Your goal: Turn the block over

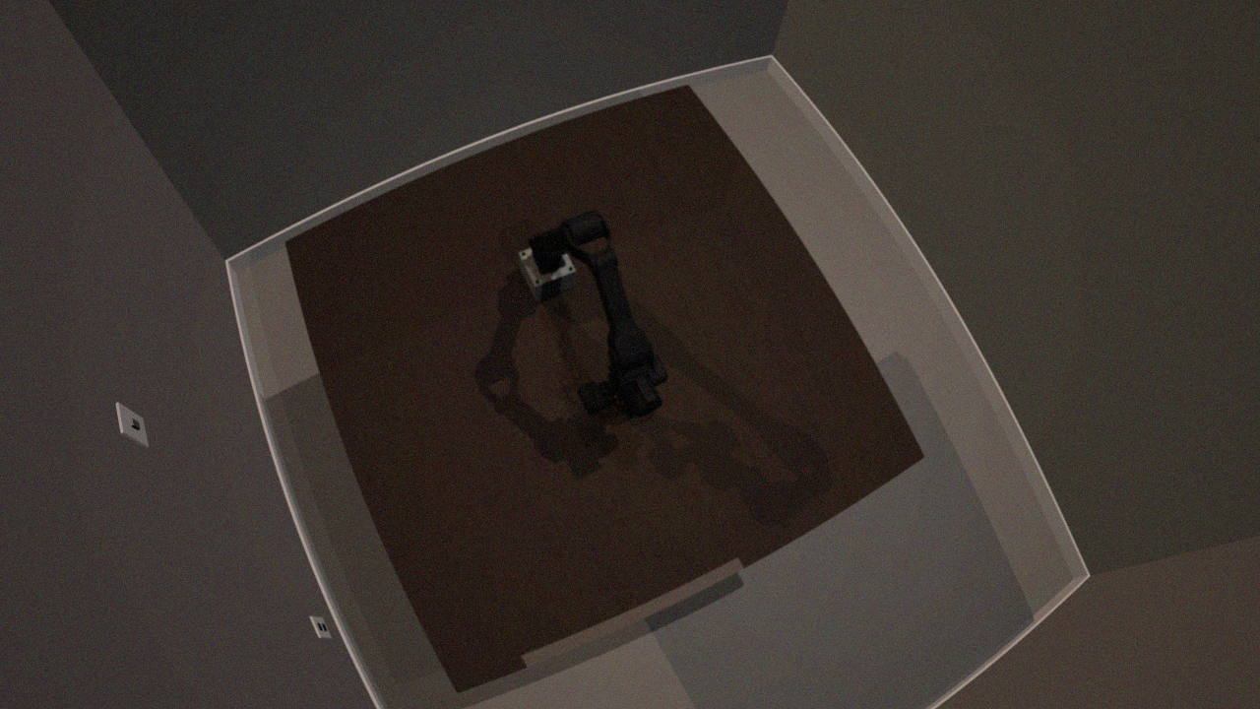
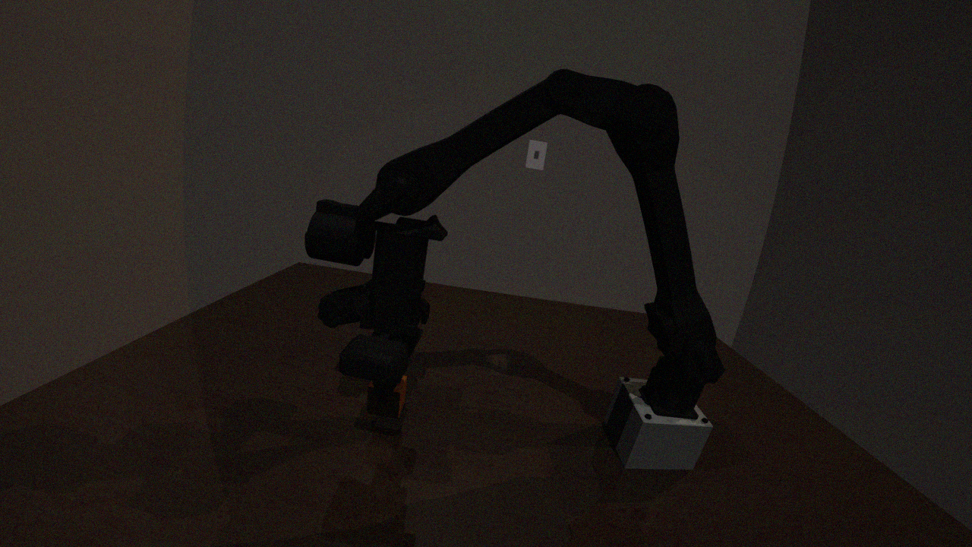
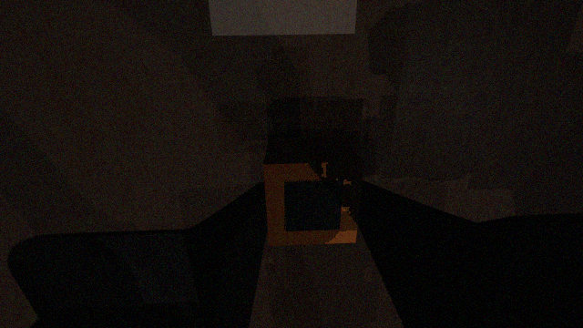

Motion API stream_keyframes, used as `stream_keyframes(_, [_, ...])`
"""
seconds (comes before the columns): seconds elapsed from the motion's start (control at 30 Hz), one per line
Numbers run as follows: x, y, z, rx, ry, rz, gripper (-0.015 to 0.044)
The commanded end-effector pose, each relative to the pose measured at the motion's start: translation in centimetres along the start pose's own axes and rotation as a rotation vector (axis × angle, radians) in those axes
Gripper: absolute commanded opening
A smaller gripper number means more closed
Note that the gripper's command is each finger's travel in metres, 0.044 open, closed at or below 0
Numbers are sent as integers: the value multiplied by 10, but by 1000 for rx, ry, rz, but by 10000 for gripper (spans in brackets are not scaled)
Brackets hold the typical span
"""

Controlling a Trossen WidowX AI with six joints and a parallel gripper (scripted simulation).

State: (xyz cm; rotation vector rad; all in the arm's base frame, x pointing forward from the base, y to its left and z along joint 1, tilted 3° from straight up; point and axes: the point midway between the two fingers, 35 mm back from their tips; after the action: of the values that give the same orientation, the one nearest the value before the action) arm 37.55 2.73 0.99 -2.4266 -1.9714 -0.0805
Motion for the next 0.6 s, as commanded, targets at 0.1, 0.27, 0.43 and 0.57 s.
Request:
stream_keyframes(0.1, [-1,0,4,-88,19,1,0])
stream_keyframes(0.27, [-1,1,7,-161,38,1,0])
stream_keyframes(0.43, [-1,0,9,-235,58,1,0])
stream_keyframes(0.57, [-1,-1,9,-294,73,1,0])
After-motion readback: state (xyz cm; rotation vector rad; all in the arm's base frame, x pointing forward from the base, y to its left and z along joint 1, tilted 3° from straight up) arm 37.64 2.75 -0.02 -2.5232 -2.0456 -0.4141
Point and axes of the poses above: the point midway between the two fingers, 35 mm back from their tips, its own z axis out along the fingers, its own x axis across the jaws, y = z × x, and after that the axes turned 15 degrees about z, right-handed
